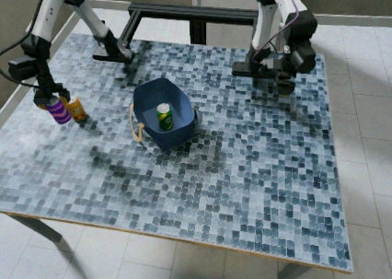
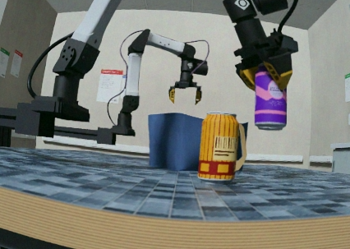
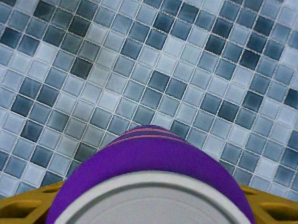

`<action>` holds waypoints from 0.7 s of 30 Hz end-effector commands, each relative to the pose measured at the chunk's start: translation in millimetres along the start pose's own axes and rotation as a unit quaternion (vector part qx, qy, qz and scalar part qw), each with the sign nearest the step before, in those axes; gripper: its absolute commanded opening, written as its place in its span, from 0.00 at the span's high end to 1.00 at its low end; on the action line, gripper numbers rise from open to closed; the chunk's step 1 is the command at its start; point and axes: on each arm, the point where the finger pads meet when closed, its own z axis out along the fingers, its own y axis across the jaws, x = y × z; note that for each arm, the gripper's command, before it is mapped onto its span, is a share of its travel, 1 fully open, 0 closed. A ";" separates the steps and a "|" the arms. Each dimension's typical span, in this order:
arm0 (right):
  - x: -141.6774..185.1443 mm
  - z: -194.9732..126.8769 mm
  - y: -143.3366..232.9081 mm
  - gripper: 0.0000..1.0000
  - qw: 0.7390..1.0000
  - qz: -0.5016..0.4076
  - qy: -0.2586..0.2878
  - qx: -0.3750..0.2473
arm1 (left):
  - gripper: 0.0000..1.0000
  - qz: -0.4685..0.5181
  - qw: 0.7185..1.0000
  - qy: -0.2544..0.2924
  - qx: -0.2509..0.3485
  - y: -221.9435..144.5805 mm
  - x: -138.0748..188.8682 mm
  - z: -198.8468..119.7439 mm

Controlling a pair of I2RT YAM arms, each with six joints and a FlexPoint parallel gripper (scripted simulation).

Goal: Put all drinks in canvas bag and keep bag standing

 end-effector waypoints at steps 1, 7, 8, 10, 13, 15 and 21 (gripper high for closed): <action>-34.4 -33.0 -11.6 0.33 0.998 -0.017 -0.055 0.025 | 0.00 -0.001 1.000 0.003 -0.012 7.3 -0.1 -8.4; -35.1 -45.3 -2.8 0.33 0.999 -0.019 -0.044 0.014 | 0.00 -0.001 1.000 0.003 -0.012 7.3 -0.1 -8.4; -37.3 -47.5 -2.1 0.33 0.999 -0.019 -0.045 0.014 | 0.00 -0.001 1.000 0.003 -0.012 7.3 -0.1 -8.4; -44.2 -49.3 -6.8 0.33 0.998 -0.023 -0.059 0.024 | 0.00 -0.001 1.000 0.003 -0.012 7.3 -0.1 -8.4; -46.1 -48.7 -7.6 0.33 0.997 -0.024 -0.063 0.026 | 0.00 -0.001 1.000 0.003 -0.012 7.3 -0.1 -8.4; -46.1 -48.2 -7.9 0.33 0.997 -0.025 -0.065 0.028 | 0.00 -0.001 1.000 0.003 -0.012 7.3 -0.1 -8.4; -45.4 -48.6 -8.3 0.33 0.997 -0.026 -0.068 0.030 | 0.00 -0.001 1.000 0.003 -0.012 7.3 -0.1 -8.4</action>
